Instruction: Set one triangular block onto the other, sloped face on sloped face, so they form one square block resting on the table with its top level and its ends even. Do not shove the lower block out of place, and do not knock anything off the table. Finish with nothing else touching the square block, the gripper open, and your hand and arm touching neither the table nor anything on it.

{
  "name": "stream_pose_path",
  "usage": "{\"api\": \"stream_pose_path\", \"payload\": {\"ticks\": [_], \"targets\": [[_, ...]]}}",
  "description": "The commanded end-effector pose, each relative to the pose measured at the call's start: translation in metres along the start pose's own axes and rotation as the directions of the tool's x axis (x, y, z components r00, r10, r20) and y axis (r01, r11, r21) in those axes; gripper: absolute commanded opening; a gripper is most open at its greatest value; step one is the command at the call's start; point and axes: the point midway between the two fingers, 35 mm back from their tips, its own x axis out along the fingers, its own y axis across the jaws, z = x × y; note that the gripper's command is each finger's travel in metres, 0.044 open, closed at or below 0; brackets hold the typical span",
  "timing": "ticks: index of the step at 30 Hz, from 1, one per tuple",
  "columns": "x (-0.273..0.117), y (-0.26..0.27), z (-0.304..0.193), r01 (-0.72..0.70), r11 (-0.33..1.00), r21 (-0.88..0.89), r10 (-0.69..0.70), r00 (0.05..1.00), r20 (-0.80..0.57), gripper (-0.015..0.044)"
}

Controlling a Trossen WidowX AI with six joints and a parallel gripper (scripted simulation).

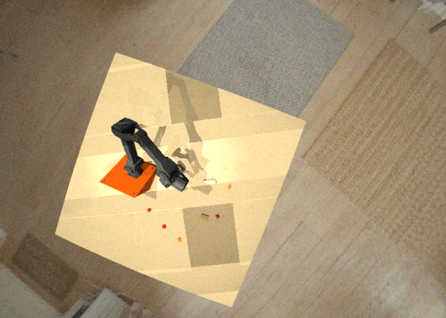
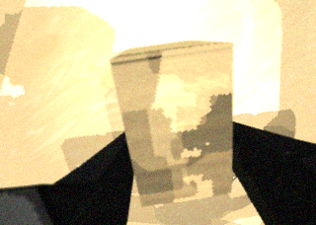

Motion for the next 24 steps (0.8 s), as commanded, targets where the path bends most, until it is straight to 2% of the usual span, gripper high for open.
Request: {"api": "stream_pose_path", "payload": {"ticks": [1, 6, 13, 15, 21, 24], "targets": [[0.000, 0.000, 0.000, 0.000, 1.000, 0.000, 0.000, 1.000, 0.000, 0.0315], [0.000, 0.000, 0.000, 0.000, 1.000, 0.000, 0.000, 1.000, 0.000, 0.0440], [-0.002, 0.001, 0.000, -0.001, 1.000, 0.000, 0.001, 1.000, 0.001, 0.0440], [-0.017, 0.004, 0.000, -0.004, 1.000, 0.000, 0.004, 1.000, 0.005, 0.0440], [-0.100, 0.003, 0.001, -0.002, 1.000, 0.002, 0.002, 1.000, 0.007, 0.0440], [-0.110, 0.001, 0.001, 0.000, 1.000, 0.002, 0.000, 1.000, 0.005, 0.0440]]}}
